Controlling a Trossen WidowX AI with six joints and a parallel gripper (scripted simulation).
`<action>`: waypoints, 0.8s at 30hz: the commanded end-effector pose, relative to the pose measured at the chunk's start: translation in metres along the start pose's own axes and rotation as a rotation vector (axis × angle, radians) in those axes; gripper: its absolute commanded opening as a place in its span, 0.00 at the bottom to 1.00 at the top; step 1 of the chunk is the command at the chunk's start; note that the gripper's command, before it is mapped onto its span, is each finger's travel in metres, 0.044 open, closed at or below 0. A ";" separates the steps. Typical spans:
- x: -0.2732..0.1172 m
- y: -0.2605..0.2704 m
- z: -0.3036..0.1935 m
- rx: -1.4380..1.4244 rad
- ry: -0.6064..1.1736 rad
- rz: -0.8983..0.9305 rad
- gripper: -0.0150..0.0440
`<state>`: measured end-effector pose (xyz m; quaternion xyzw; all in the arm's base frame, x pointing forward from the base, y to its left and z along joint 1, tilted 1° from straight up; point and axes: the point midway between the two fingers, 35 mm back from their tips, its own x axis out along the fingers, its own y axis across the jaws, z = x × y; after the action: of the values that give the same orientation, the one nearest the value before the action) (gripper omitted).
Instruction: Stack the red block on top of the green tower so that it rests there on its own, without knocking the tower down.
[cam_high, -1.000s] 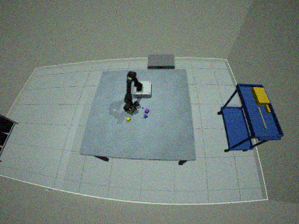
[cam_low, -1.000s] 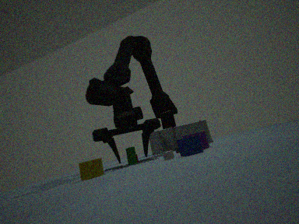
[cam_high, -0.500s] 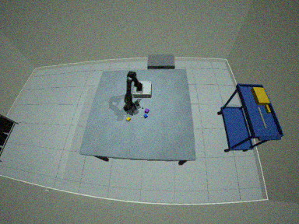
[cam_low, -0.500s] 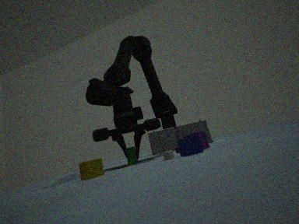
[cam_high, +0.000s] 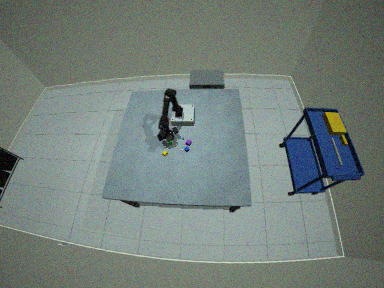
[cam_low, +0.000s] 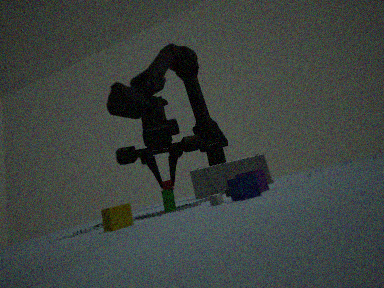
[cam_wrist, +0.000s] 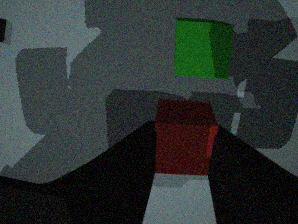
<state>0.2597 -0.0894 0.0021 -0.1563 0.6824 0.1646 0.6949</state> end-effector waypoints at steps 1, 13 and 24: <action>-0.022 -0.001 0.001 0.000 -0.005 -0.002 0.25; -0.077 -0.001 0.001 0.000 -0.005 -0.002 0.25; -0.078 -0.003 0.007 0.001 -0.006 -0.003 0.25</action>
<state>0.2603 -0.0911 0.0780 -0.1556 0.6815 0.1624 0.6964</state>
